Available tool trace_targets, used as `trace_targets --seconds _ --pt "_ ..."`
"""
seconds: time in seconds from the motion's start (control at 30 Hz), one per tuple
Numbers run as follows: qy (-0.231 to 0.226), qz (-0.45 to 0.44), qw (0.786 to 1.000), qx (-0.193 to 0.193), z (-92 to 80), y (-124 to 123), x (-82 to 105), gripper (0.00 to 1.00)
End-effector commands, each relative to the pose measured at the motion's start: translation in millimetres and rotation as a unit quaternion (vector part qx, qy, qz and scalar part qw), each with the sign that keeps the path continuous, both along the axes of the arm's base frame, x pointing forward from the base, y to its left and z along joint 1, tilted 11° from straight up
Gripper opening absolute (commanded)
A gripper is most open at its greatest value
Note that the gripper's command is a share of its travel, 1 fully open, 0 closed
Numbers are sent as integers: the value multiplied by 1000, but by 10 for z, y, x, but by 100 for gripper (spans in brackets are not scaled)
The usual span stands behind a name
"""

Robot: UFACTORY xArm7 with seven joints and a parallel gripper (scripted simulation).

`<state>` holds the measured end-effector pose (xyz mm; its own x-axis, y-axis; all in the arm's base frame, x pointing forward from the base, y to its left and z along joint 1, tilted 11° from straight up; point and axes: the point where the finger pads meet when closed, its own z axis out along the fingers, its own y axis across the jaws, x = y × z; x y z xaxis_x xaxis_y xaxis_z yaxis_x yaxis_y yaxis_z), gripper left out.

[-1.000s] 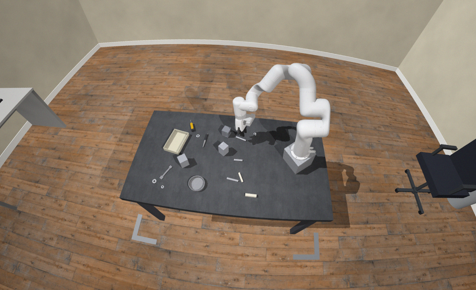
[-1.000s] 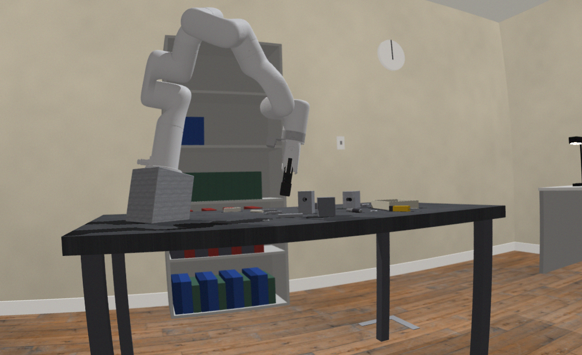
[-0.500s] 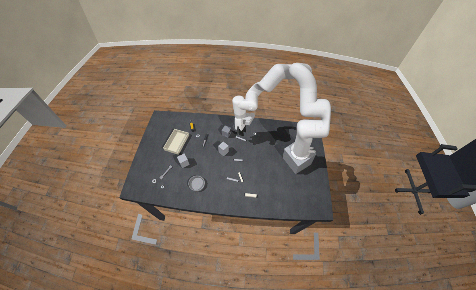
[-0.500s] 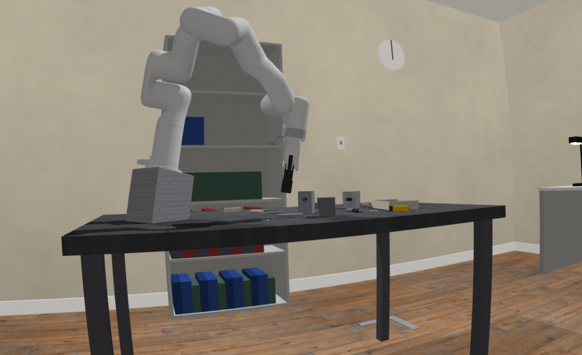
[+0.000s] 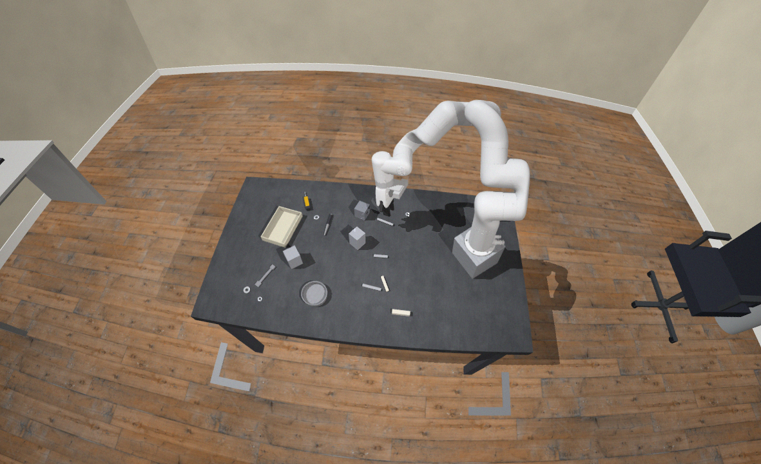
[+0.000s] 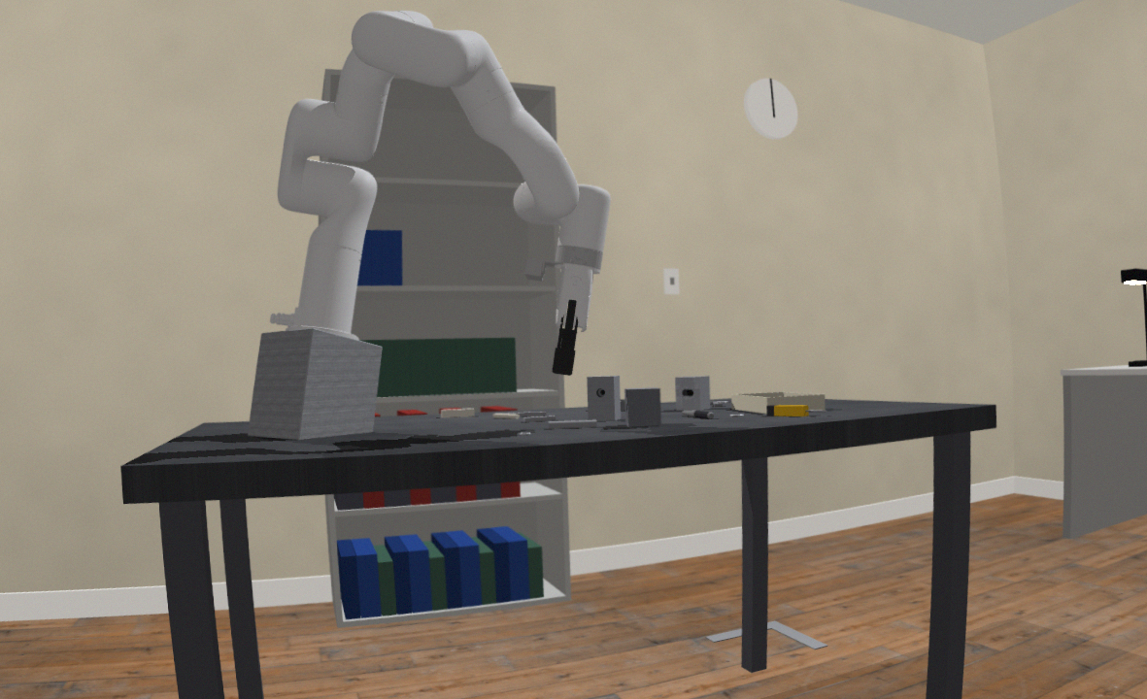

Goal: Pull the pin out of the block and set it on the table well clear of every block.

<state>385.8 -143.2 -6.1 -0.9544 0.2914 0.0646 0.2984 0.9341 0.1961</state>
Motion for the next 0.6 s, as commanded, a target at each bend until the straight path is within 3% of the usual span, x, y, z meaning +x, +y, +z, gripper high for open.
trace_targets --seconds 0.0,0.57 --pt "3 -1 1000 -1 84 -27 -31 35" --pt "7 -1 1000 -1 171 -42 -74 35"
